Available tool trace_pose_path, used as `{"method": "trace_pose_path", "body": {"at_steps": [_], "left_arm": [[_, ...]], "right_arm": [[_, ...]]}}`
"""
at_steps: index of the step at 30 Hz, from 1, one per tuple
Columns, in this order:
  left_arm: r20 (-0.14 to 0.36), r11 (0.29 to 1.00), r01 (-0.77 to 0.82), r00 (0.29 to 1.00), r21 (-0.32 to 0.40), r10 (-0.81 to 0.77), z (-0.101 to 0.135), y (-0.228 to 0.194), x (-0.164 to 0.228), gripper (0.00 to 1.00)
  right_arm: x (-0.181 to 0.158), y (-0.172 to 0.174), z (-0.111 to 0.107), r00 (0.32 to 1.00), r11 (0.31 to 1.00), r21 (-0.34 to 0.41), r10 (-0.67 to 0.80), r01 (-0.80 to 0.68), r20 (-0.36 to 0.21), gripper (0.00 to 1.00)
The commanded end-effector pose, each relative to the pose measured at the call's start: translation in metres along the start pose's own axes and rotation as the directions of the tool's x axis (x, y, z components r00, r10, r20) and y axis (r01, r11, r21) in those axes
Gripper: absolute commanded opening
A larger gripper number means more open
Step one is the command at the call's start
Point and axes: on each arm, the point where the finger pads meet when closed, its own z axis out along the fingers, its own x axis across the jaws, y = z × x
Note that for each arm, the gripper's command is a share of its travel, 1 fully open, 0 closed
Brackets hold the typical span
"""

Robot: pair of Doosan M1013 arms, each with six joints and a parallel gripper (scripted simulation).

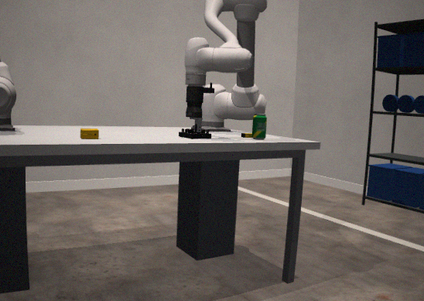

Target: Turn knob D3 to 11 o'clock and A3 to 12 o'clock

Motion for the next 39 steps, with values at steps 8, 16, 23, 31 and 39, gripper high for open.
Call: {"method": "trace_pose_path", "body": {"at_steps": [8,16,23,31,39], "left_arm": [[-0.001,0.999,0.033,0.999,-0.001,-0.033,-0.0008,0.0003,0.0005,0.30],[-0.001,0.994,0.110,0.994,-0.001,-0.110,-0.0008,0.0003,0.0005,0.30],[-0.001,0.984,0.181,0.984,-0.001,-0.181,-0.0008,0.0003,0.0005,0.30],[-0.001,0.946,0.325,0.946,-0.001,-0.325,-0.0008,0.0003,0.0005,0.30],[-0.001,0.893,0.451,0.893,-0.001,-0.451,-0.0008,0.0003,0.0005,0.30]], "right_arm": [[0.0001,-0.0001,-0.0005,1.000,1.000,-0.001,0.000,0.000,0.000,1.00],[0.0001,-0.0001,-0.0005,1.000,1.000,-0.001,0.000,0.000,0.000,1.00],[0.0001,-0.0001,-0.0005,1.000,1.000,-0.001,0.000,0.000,0.000,1.00],[0.0001,-0.0001,-0.0005,1.000,1.000,-0.001,0.000,0.000,0.000,1.00],[0.0001,-0.0001,-0.0005,1.000,1.000,-0.001,0.000,0.000,0.000,1.00]]}}
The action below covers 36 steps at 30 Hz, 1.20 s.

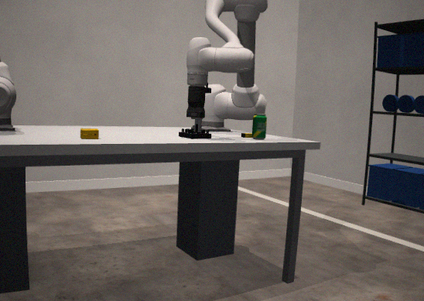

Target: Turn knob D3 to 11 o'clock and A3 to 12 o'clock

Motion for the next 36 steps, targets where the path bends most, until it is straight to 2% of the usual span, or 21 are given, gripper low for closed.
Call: {"method": "trace_pose_path", "body": {"at_steps": [1,13,15,28,30,32,36], "left_arm": [[-0.002,0.998,0.062,0.998,-0.001,-0.062,-0.0007,0.0004,0.0003,0.30],[-0.002,0.930,0.368,0.930,-0.001,-0.368,-0.0007,0.0003,0.0003,0.30],[-0.002,0.930,0.368,0.930,-0.001,-0.368,-0.0007,0.0003,0.0003,0.30],[-0.002,0.752,0.659,0.752,-0.002,-0.659,-0.0007,0.0003,0.0003,0.30],[-0.002,0.720,0.694,0.720,-0.002,-0.694,-0.0007,0.0003,0.0003,0.30],[-0.002,0.720,0.694,0.720,-0.002,-0.694,-0.0007,0.0003,0.0003,0.30],[-0.001,0.654,0.757,0.654,-0.002,-0.757,-0.0007,0.0003,0.0003,0.30]], "right_arm": [[0.0001,-0.0001,-0.0005,1.000,1.000,-0.001,0.000,0.000,0.000,1.00],[0.0001,-0.0001,-0.0005,1.000,1.000,-0.001,0.000,0.000,0.000,1.00],[0.0001,-0.0001,-0.0005,1.000,1.000,-0.001,0.000,0.000,0.000,1.00],[0.0001,-0.0001,-0.0005,1.000,1.000,-0.001,0.000,0.000,0.000,1.00],[0.0001,-0.0001,-0.0005,1.000,1.000,-0.001,0.000,0.000,0.000,1.00],[0.0001,-0.0001,-0.0005,1.000,1.000,-0.001,0.000,0.000,0.000,1.00],[0.0001,-0.0001,-0.0005,1.000,1.000,-0.001,0.000,0.000,0.000,1.00]]}}
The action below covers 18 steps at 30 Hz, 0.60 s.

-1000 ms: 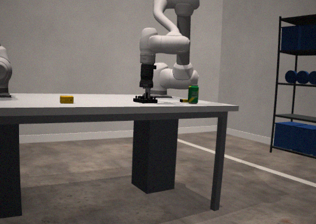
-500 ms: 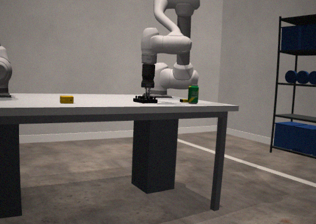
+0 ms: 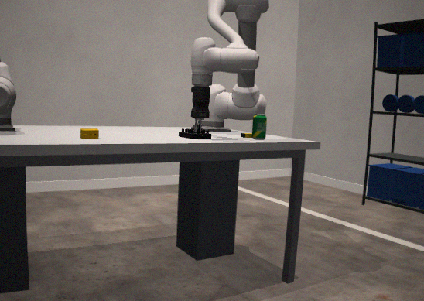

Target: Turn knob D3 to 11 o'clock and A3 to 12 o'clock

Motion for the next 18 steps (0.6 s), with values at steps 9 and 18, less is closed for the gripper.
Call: {"method": "trace_pose_path", "body": {"at_steps": [9,18], "left_arm": [[-0.001,0.977,0.214,0.977,-0.002,-0.214,-0.0007,0.0004,-0.0001,0.30],[-0.001,0.952,0.305,0.952,-0.002,-0.305,-0.0007,0.0004,-0.0001,0.30]], "right_arm": [[0.0001,-0.0001,-0.0005,1.000,1.000,-0.001,0.000,0.000,0.000,1.00],[0.0001,-0.0001,-0.0005,1.000,1.000,-0.001,0.000,0.000,0.000,1.00]]}}
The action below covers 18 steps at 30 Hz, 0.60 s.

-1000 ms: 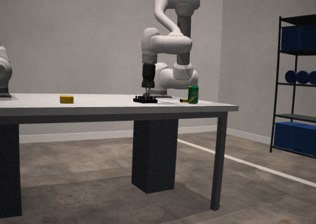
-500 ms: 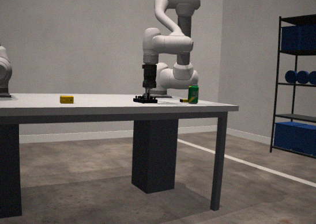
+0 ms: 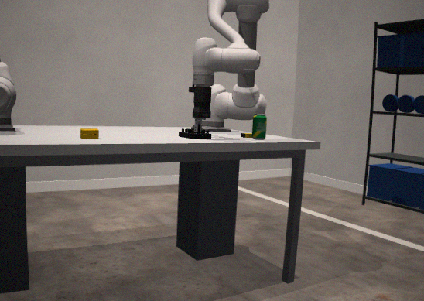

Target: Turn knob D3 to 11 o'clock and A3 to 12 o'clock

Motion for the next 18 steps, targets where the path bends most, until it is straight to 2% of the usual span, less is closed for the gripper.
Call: {"method": "trace_pose_path", "body": {"at_steps": [1,18], "left_arm": [[0.000,1.000,0.031,1.000,-0.002,-0.031,-0.0007,0.0003,-0.0002,0.30],[0.000,0.994,0.113,0.994,-0.001,-0.113,-0.0007,0.0003,-0.0002,0.30]], "right_arm": [[0.0001,-0.0001,-0.0005,1.000,1.000,-0.001,0.000,0.000,0.000,1.00],[0.0001,-0.0001,-0.0005,1.000,1.000,-0.001,0.000,0.000,0.000,1.00]]}}
